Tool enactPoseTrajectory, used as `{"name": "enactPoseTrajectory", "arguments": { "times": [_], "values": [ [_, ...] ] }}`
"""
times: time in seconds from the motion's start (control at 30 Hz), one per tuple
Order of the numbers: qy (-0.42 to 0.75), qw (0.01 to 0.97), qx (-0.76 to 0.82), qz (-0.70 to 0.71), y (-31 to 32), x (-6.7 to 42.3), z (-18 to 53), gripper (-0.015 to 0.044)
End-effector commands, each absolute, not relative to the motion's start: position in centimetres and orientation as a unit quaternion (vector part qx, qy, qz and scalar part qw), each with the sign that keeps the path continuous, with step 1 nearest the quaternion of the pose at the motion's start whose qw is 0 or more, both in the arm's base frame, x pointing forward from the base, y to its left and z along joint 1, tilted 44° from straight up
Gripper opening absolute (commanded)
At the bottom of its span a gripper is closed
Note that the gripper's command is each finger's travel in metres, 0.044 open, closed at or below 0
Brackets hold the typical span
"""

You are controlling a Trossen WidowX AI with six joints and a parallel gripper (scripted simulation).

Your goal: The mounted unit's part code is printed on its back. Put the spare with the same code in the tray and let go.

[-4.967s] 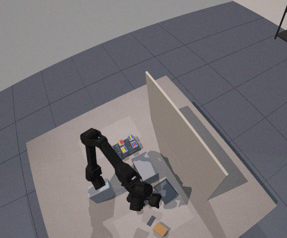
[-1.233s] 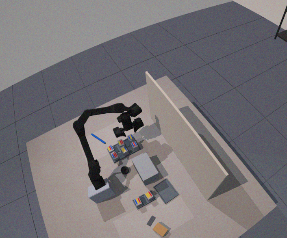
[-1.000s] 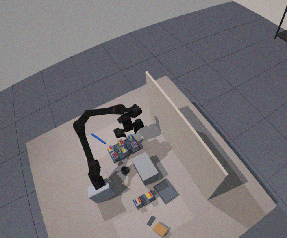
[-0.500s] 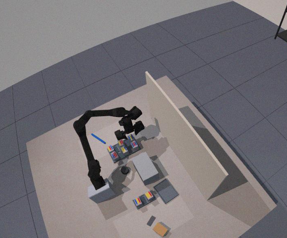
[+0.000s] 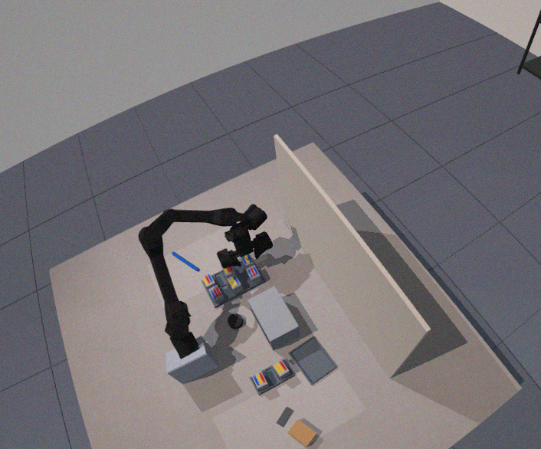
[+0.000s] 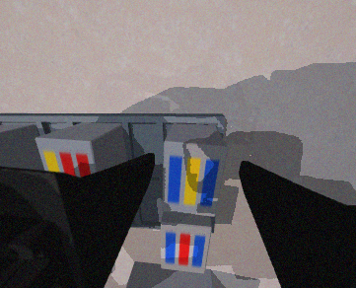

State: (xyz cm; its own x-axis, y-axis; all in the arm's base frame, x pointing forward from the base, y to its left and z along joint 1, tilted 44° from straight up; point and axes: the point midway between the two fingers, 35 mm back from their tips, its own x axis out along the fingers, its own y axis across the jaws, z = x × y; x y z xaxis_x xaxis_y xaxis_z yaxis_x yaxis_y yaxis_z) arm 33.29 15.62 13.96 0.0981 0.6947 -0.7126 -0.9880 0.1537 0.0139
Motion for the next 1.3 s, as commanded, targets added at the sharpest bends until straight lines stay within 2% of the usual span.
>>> {"name": "enactPoseTrajectory", "arguments": {
  "times": [0.0,0.37,0.53,0.8,0.93,1.27],
  "values": [
    [0.3,0.699,-0.245,0.601,16.1,33.25,13.32,0.03],
    [0.3,0.699,-0.245,0.601,16.5,33.22,12.94,0.03],
    [0.298,0.699,-0.245,0.603,16.49,33.2,13.07,0.0169],
    [0.298,0.699,-0.245,0.603,16.49,33.2,13.07,0.0115],
    [0.298,0.699,-0.245,0.603,16.49,33.2,13.07,0.001],
    [0.298,0.698,-0.245,0.602,16.14,33.22,13.38,0.0]
  ]
}}
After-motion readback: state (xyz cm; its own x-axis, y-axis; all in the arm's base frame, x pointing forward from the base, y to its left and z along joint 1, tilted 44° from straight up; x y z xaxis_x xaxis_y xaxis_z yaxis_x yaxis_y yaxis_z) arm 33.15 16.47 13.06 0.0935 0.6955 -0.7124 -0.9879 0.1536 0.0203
